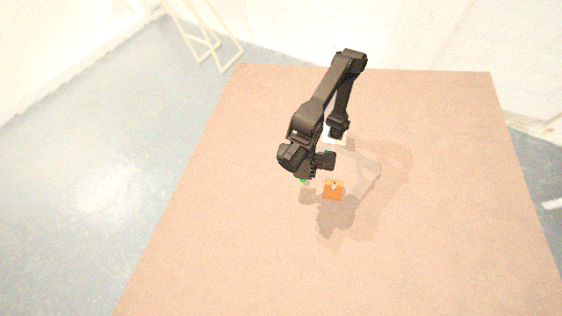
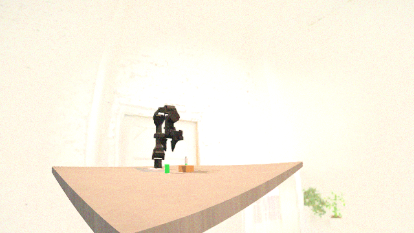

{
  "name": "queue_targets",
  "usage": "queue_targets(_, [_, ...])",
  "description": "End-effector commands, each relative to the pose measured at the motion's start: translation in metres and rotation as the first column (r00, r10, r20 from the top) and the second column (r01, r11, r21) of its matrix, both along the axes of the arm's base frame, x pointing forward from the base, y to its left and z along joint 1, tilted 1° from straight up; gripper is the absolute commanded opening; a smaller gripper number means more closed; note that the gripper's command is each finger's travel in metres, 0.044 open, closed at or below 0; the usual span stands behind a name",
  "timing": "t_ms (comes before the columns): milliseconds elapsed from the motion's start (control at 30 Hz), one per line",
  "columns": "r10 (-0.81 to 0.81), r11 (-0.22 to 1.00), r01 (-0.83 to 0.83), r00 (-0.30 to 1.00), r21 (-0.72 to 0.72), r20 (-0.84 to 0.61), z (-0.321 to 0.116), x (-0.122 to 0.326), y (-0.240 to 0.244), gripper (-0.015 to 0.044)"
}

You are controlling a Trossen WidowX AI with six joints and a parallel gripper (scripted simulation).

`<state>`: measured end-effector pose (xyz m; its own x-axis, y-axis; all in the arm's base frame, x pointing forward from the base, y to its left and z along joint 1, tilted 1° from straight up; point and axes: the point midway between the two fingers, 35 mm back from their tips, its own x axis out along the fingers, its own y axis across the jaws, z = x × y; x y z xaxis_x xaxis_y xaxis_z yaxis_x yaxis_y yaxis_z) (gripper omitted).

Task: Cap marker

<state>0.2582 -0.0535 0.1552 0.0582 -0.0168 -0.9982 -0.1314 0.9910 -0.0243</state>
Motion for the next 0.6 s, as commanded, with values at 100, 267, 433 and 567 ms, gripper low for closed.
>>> queue_targets(100, [0.004,1.000,-0.004,1.000,0.021,-0.025,-0.017,-0.004,-0.013,0.0238])
queue_targets(267, [0.004,1.000,-0.004,1.000,0.021,-0.025,-0.044,-0.001,-0.015,0.0238])
queue_targets(433, [0.004,1.000,-0.004,1.000,0.020,-0.025,-0.055,0.000,-0.015,0.0238])
queue_targets(567, [0.004,1.000,-0.004,1.000,0.020,-0.025,-0.059,0.001,-0.016,0.0238])
